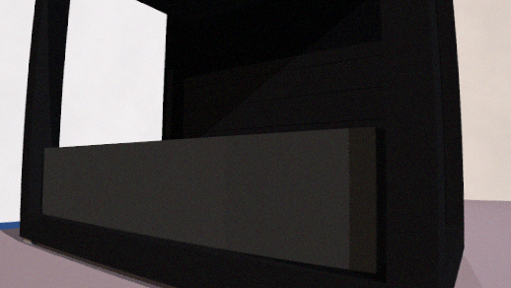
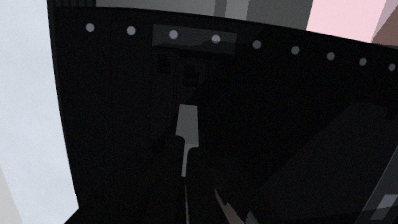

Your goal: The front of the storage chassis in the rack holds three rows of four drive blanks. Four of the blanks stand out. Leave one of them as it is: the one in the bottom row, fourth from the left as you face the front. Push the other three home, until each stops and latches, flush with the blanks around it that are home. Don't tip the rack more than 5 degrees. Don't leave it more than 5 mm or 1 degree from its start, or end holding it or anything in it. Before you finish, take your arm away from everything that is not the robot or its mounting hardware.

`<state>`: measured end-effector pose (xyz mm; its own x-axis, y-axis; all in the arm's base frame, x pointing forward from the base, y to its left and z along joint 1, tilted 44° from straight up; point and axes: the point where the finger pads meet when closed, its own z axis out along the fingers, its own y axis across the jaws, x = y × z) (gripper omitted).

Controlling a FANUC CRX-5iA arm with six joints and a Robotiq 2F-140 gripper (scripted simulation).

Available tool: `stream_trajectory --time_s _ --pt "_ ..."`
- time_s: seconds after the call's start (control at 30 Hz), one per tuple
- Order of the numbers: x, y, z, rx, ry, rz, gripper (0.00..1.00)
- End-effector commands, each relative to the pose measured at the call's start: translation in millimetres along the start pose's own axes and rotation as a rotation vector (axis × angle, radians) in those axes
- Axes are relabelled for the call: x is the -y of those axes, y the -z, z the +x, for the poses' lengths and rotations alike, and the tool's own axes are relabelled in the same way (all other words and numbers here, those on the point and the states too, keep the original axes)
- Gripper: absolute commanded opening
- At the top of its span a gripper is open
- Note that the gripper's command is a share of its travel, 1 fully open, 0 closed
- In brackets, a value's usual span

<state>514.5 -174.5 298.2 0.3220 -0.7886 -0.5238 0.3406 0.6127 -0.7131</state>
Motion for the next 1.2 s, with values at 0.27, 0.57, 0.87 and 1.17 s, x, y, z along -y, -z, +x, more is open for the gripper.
stream_trajectory --time_s 0.27,0.57,0.87,1.17 --pt "0.0 -0.3 -0.2 0.0 0.0 0.0 0.0" --pt "0.0 -0.3 -0.2 0.0 0.0 0.0 0.0" --pt "0.0 -0.3 -0.2 0.0 0.0 0.0 0.0" --pt "0.0 -4.5 -0.2 0.0 0.0 0.0 0.0"
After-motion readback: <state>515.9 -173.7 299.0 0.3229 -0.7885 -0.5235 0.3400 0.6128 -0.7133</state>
